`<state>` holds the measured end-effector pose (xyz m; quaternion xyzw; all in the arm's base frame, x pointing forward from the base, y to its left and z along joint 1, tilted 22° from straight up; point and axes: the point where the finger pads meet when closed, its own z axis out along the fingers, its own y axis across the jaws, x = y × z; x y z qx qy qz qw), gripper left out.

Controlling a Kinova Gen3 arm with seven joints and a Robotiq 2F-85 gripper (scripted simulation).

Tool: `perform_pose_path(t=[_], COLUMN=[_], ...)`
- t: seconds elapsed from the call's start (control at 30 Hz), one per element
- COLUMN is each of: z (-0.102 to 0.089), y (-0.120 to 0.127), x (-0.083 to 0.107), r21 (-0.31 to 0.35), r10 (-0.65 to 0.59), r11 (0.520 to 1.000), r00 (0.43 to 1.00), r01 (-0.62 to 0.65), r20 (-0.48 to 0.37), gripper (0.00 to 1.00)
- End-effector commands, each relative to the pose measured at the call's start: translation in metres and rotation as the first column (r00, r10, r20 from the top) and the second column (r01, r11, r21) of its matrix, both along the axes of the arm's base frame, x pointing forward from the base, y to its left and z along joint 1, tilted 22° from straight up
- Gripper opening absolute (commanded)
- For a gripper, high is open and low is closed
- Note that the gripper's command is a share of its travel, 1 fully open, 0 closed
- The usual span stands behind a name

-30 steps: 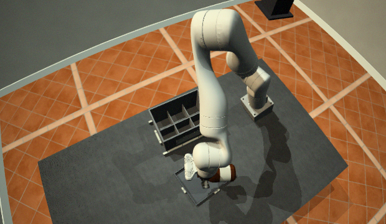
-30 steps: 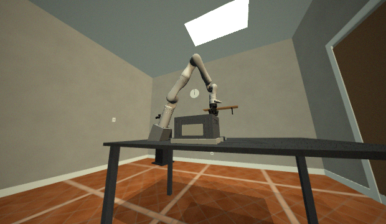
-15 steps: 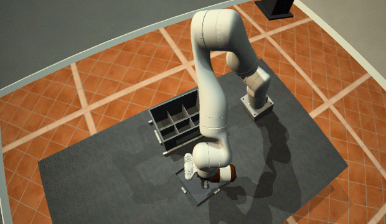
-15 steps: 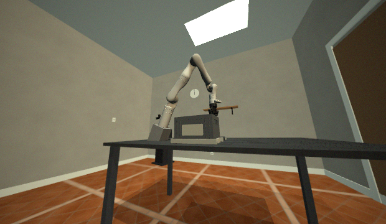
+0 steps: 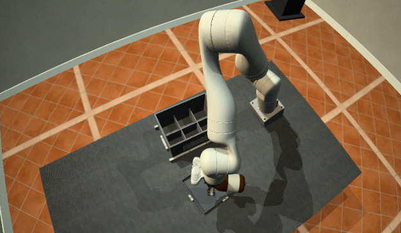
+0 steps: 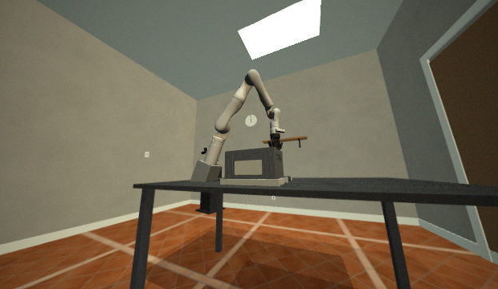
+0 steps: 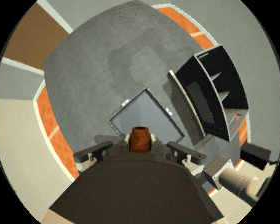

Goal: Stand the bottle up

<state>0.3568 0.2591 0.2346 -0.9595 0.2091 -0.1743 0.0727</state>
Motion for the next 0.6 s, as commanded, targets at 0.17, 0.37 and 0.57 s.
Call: perform_pose_path(t=[0.17, 0.37, 0.57], z=[0.0009, 0.0009, 0.0009], y=[0.0010, 0.0010, 0.0010], x=[-0.0004, -0.0004, -0.0004], r21=[0.012, 0.014, 0.014], r10=[-0.026, -0.032, -0.032], r11=[1.000, 0.999, 0.999], r00=[1.000, 0.999, 0.999], r01=[0.026, 0.032, 0.032], r20=[0.000, -0.001, -0.001], gripper=[0.00, 0.00, 0.00])
